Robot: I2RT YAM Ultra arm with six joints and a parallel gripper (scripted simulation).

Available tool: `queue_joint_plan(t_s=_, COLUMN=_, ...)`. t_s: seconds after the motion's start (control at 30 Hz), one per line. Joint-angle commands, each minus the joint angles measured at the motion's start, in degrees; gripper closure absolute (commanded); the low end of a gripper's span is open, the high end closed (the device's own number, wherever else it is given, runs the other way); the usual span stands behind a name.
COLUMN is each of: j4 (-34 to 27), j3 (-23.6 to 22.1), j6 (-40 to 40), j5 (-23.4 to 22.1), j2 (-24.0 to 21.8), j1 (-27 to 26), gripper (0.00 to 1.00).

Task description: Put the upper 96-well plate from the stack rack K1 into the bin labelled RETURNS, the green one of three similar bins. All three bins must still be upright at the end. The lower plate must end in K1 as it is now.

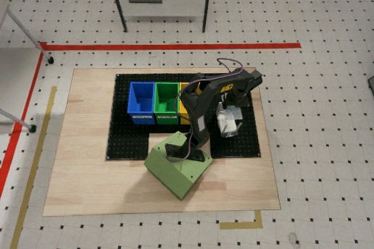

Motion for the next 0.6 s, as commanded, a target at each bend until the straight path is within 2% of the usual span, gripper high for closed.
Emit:
queue_joint_plan(t_s=0.0, j4=-0.5, j3=-1.4, j6=7.9, j5=1.9, j2=-3.4, j1=3.8, gripper=1.00)
queue_joint_plan(t_s=0.07, j4=0.0, j3=-2.2, j6=10.3, j5=3.7, j2=-4.5, j1=6.8, gripper=1.00)
queue_joint_plan(t_s=0.13, j4=0.0, j3=-2.2, j6=10.3, j5=3.7, j2=-4.5, j1=6.8, gripper=1.00)
queue_joint_plan(t_s=0.17, j4=0.3, j3=-0.5, j6=12.3, j5=5.4, j2=-5.3, j1=9.2, gripper=1.00)
queue_joint_plan(t_s=0.2, j4=0.3, j3=-2.9, j6=13.4, j5=6.7, j2=-5.6, j1=10.9, gripper=1.00)
queue_joint_plan(t_s=0.57, j4=-0.8, j3=-6.1, j6=28.3, j5=19.9, j2=-8.8, j1=31.4, gripper=1.00)
